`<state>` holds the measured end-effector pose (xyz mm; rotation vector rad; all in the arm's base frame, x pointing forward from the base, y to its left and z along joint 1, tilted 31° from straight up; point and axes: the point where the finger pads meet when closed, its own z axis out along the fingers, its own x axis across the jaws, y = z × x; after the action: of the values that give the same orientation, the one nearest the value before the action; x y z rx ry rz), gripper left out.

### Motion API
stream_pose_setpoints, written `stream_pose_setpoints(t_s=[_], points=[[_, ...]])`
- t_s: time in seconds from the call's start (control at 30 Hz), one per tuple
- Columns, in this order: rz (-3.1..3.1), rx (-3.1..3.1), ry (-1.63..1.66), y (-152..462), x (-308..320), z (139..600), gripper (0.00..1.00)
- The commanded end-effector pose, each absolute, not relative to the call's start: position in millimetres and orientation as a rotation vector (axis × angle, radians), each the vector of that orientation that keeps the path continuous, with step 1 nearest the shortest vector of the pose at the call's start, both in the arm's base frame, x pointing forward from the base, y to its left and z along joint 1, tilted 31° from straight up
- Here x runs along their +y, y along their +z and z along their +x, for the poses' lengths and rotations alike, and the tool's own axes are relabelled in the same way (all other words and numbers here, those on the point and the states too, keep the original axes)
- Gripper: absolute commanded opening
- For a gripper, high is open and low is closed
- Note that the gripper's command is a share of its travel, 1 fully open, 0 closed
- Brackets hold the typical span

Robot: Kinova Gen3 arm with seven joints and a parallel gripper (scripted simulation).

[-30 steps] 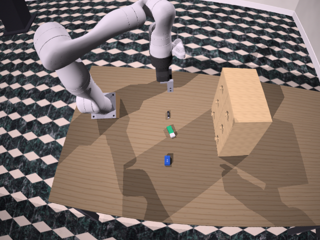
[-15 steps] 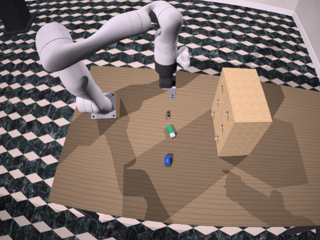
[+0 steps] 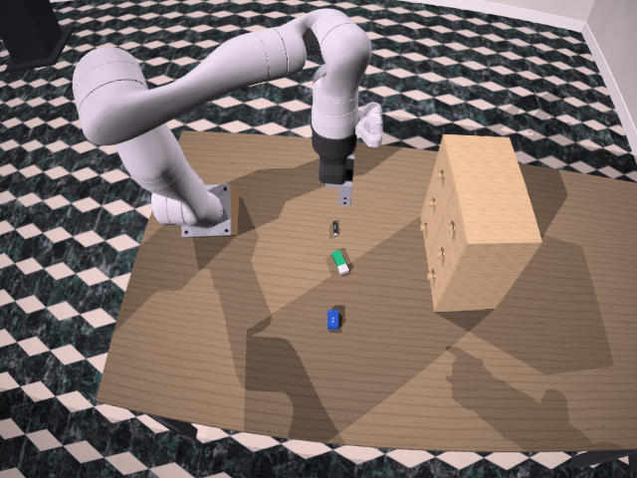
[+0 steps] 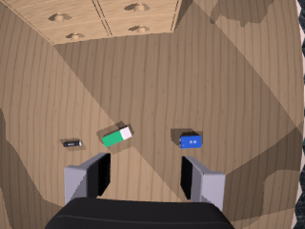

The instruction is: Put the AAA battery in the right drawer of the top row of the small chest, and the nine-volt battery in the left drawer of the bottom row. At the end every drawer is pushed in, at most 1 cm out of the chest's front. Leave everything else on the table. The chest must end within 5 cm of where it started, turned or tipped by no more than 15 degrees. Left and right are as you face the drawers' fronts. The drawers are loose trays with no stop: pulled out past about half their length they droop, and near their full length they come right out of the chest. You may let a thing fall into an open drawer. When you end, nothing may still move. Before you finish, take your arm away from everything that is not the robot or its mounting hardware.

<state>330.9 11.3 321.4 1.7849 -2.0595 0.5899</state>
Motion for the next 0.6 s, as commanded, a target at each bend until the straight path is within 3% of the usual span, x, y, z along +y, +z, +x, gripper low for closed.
stream_pose_setpoints(t_s=[0.0, 0.57], points=[[1.783, -2.062, 0.59, 321.7, 10.9, 331.4, 1.0], [1.772, -2.075, 0.589, 322.7, 8.0, 331.9, 1.0]])
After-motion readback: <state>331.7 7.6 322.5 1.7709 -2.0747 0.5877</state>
